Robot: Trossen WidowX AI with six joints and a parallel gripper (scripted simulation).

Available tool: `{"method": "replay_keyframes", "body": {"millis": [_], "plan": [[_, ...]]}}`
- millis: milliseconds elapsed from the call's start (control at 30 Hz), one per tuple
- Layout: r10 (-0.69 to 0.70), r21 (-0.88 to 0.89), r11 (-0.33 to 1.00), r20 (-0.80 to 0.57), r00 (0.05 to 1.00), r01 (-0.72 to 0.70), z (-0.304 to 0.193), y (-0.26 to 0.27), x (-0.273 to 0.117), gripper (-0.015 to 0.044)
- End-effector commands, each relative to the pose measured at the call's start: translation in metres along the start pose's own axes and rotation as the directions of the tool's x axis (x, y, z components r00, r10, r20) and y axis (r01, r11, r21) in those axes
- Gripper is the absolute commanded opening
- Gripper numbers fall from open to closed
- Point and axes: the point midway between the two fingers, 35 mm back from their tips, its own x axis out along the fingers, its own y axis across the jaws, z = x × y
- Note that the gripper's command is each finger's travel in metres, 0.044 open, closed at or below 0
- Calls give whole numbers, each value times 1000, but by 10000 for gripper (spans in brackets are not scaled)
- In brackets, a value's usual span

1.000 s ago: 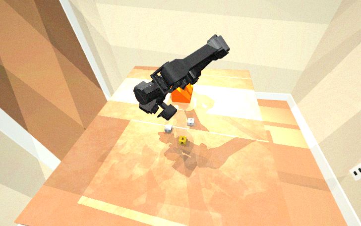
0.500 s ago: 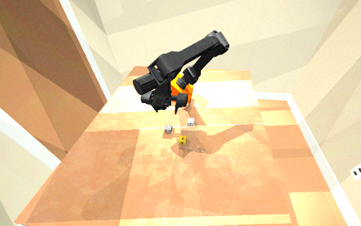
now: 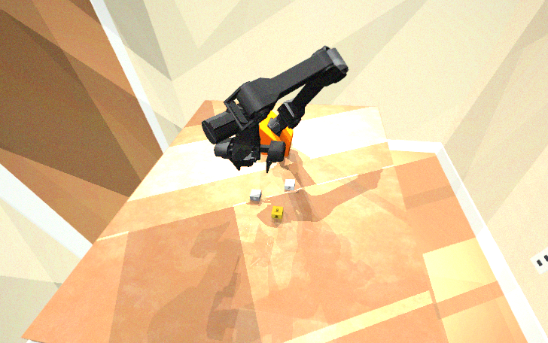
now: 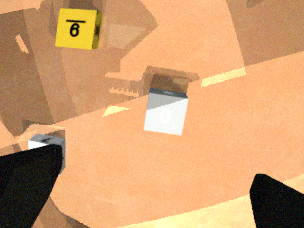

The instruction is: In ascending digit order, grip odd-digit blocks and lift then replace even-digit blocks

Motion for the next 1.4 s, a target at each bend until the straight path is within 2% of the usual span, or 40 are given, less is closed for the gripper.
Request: {"method": "replay_keyframes", "body": {"millis": [0, 367, 1100, 1200, 1367], "plan": [[7, 0, 1000, 1, 1000, -7, -1, 1, 1, 400], [11, 2, 1000, -3, 1000, -11, -62, 87, 0, 400], [12, 4, 1000, -3, 1000, -12, -63, 88, 0, 400], [11, 3, 1000, -2, 1000, -11, -46, 87, -3, 400], [9, 0, 1000, 1, 1000, -9, 12, 83, -5, 400]]}}
